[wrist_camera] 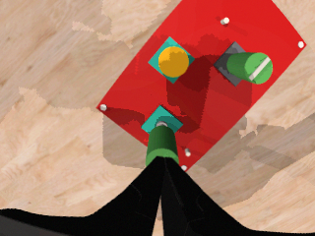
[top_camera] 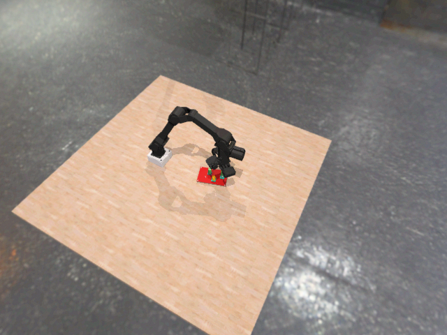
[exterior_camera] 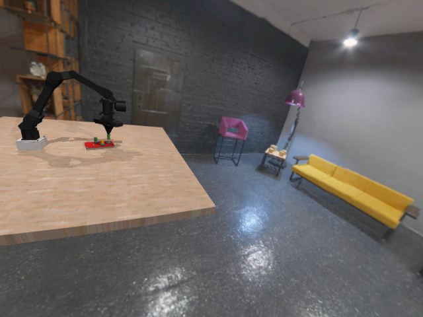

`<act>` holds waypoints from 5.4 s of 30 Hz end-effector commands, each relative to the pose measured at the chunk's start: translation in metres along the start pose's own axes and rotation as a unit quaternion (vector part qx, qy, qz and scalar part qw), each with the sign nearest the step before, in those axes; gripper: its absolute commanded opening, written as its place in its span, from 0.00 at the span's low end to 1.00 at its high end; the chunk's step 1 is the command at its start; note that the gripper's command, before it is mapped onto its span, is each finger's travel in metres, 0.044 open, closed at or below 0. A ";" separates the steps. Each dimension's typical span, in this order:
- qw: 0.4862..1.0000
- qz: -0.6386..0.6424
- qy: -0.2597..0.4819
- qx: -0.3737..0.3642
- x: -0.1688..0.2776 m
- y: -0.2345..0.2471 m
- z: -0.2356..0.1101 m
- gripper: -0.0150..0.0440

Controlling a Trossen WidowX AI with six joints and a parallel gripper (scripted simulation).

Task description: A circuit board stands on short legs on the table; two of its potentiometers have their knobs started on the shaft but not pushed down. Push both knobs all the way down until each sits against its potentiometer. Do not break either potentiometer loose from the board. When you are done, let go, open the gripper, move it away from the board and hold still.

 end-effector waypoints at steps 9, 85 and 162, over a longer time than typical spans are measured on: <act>1.000 0.002 -0.001 -0.002 0.000 0.000 0.000 0.25; 1.000 0.002 -0.001 -0.002 0.000 0.000 0.029 0.25; 1.000 0.002 -0.001 -0.002 0.000 0.000 0.048 0.25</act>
Point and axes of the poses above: the point midway between the two fingers, 35 mm back from their tips, its own z axis out along the fingers, its own y axis across the jaws, x = y × z, the point moved 10 cm from there along -z, back along the fingers, and after that the axes turned 8 degrees about z, right-handed, at the moved point
